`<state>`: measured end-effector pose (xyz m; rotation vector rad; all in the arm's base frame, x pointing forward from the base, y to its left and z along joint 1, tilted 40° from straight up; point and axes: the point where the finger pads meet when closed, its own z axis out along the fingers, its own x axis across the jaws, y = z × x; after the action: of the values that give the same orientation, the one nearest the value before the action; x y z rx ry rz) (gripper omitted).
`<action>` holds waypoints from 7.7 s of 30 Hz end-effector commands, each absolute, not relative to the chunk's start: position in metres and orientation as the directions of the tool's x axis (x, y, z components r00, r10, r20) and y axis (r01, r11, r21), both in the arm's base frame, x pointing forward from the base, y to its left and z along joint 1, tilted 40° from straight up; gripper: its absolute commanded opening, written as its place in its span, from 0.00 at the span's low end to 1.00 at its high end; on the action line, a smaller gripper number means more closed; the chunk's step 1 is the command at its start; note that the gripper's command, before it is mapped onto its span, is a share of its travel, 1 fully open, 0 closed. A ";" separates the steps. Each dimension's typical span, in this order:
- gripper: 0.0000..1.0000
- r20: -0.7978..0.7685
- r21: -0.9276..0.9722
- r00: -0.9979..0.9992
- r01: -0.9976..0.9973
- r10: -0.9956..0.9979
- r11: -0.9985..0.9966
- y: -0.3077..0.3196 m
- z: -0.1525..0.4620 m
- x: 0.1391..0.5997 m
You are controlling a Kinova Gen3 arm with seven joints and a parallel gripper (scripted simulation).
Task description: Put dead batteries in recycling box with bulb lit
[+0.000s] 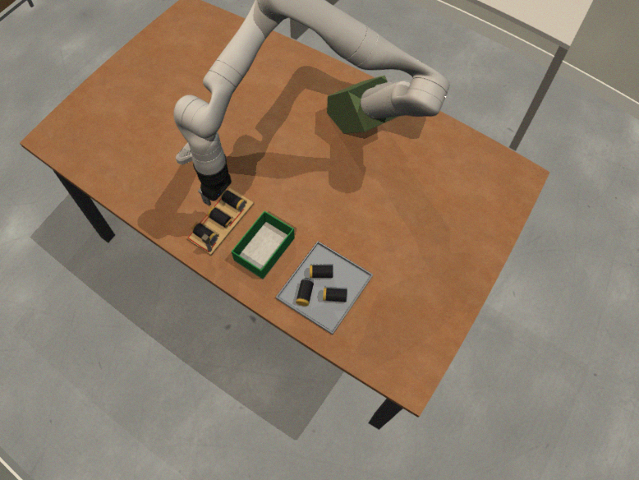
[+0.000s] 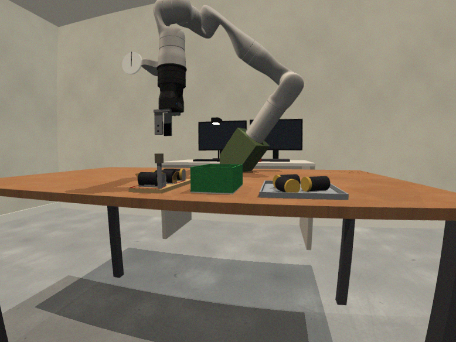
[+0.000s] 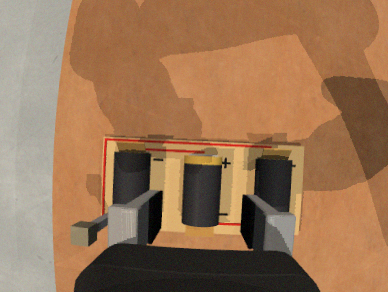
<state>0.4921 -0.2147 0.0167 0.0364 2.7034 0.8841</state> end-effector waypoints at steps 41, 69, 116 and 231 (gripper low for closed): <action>0.90 -0.271 0.581 -0.955 -0.067 0.116 0.811 -0.171 -0.042 0.515; 0.90 -0.271 0.581 -0.955 -0.067 0.116 0.811 -0.171 -0.042 0.515; 0.90 -0.271 0.581 -0.955 -0.067 0.116 0.811 -0.172 -0.043 0.515; 0.57 -0.271 0.581 -0.955 -0.067 0.116 0.811 -0.216 0.017 0.493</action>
<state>0.4928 -0.2147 0.0165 0.0360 2.7035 0.8848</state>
